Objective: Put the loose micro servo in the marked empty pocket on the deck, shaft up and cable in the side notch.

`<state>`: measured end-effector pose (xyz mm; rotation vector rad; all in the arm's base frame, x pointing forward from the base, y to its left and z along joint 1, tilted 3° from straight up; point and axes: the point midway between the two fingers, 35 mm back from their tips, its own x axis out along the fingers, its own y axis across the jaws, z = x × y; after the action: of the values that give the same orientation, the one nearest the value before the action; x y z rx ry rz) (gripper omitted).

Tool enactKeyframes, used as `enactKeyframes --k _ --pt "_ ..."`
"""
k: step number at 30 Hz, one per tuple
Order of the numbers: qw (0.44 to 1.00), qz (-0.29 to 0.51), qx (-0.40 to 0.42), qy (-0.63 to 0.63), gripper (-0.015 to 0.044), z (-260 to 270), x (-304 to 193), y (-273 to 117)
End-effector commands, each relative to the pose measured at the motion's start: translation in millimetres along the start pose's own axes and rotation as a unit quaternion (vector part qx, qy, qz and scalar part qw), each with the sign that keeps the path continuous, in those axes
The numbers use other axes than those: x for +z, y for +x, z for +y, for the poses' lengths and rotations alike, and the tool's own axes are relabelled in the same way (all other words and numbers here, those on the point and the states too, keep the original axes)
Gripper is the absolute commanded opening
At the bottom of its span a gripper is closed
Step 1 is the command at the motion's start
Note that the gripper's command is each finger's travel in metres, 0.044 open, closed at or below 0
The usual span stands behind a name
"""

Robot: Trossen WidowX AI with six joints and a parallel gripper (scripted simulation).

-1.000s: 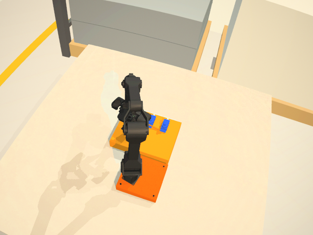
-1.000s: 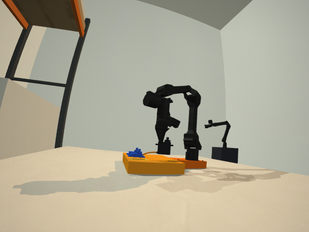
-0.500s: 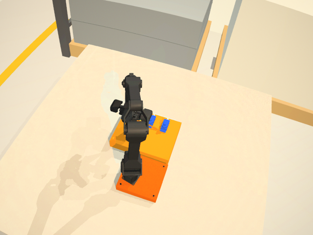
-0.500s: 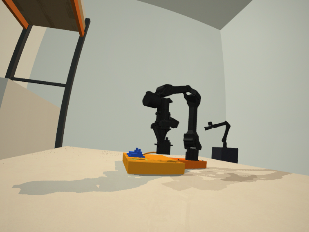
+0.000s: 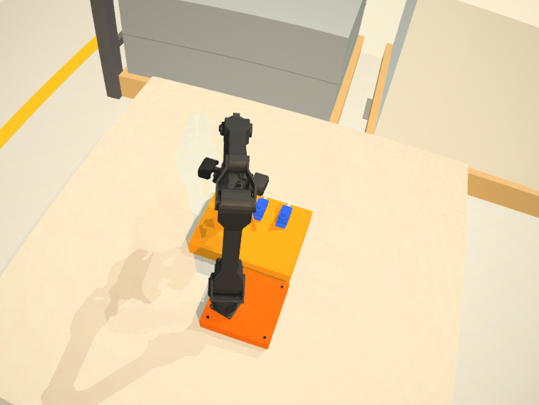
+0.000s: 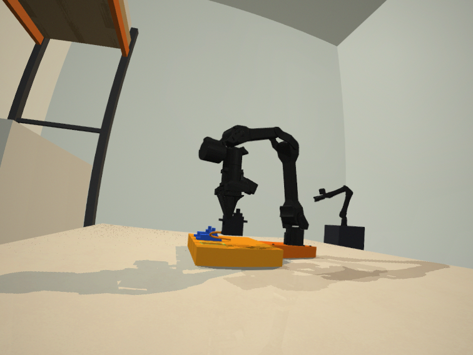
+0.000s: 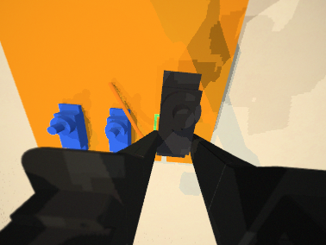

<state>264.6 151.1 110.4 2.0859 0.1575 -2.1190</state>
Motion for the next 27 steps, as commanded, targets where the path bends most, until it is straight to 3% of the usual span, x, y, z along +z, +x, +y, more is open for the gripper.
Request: enactKeyframes --k 1,11,27 --pt "1.000 0.005 0.002 -0.002 0.0000 1 -18 -2" --pt "1.000 0.006 0.002 -0.002 0.0000 1 -52 -3" --pt "1.000 0.006 0.002 -0.002 0.0000 1 -54 15"
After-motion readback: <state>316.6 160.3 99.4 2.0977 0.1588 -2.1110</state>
